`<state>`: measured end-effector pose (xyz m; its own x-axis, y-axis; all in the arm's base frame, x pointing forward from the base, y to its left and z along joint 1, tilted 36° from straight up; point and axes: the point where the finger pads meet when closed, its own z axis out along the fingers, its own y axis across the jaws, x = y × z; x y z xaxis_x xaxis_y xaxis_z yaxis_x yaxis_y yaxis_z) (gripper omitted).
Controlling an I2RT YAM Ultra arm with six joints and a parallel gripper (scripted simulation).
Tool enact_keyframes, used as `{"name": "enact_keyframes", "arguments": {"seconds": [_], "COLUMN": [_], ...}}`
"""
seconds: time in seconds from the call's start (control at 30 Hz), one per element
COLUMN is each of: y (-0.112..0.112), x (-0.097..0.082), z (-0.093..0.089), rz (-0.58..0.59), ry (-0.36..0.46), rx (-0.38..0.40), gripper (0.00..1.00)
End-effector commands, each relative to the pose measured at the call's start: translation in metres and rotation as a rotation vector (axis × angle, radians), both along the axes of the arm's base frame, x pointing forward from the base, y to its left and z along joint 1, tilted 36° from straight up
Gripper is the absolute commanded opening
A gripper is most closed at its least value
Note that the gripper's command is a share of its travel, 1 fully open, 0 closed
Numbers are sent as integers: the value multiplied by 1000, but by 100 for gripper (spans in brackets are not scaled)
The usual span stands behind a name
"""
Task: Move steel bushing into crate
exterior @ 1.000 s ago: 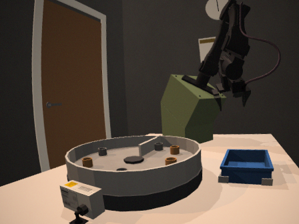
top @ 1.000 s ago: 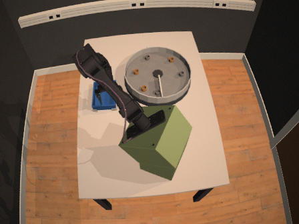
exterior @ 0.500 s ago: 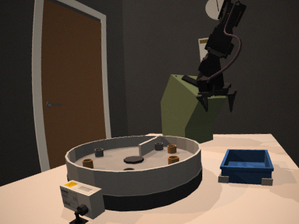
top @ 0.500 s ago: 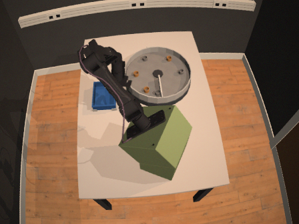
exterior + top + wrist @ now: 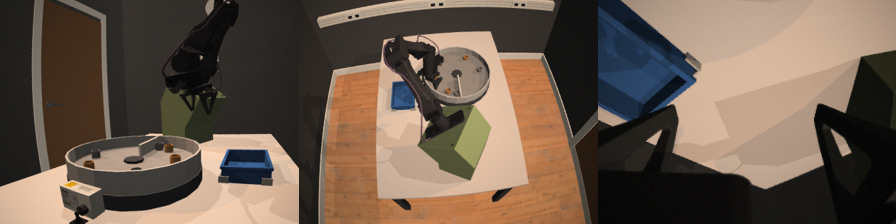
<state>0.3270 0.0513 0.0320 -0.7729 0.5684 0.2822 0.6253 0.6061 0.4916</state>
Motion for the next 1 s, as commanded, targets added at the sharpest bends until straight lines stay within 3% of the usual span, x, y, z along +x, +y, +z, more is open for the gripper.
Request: {"name": "enact_keyframes", "arguments": {"seconds": [0.0,0.4,0.47,0.7,0.97], "y": [-24,-89,-89,-134,-147], "x": [21,37,37,40,42], "z": [-1,-20,-20,-33,-29], "rz": [-167,-553,-553,-802,-865], "ry": [25,160,160,245,245], "rx": [13,83,83,141,156], "gripper": [100,100,100,100,100]}}
